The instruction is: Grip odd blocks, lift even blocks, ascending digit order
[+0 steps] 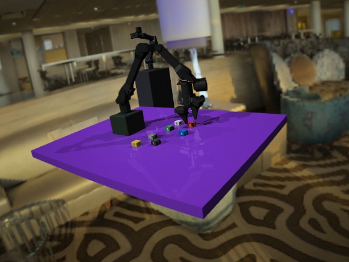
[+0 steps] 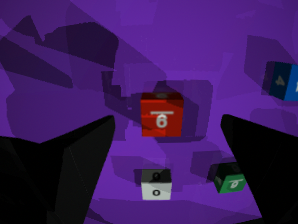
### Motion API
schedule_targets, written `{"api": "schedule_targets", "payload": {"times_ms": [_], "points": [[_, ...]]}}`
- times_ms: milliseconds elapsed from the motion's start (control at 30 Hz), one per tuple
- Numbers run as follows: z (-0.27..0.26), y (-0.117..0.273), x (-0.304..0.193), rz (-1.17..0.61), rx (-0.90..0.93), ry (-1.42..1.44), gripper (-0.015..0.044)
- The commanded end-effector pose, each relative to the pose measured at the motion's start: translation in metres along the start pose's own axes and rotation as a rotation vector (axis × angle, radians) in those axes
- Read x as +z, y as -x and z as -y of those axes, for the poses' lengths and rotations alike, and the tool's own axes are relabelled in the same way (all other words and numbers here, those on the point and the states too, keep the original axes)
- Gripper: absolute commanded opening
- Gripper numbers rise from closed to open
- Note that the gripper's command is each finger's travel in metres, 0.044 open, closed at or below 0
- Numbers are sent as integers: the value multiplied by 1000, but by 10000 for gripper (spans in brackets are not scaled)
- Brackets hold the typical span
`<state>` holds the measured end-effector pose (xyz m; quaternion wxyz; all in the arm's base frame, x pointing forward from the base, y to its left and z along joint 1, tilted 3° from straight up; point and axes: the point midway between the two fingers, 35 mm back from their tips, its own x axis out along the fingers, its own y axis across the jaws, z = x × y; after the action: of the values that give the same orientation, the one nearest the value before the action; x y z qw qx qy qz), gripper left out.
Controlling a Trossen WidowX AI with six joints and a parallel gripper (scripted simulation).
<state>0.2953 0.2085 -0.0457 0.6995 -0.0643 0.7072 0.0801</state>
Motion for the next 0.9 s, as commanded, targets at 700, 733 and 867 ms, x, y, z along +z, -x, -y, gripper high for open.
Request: {"api": "schedule_targets", "payload": {"times_ms": [700,733,867], "points": [[1,-16,-2,-6,-2,-4,120],[1,-16,-2,-6,-2,-4,120],[1,-16,-2,-6,-2,-4,120]]}}
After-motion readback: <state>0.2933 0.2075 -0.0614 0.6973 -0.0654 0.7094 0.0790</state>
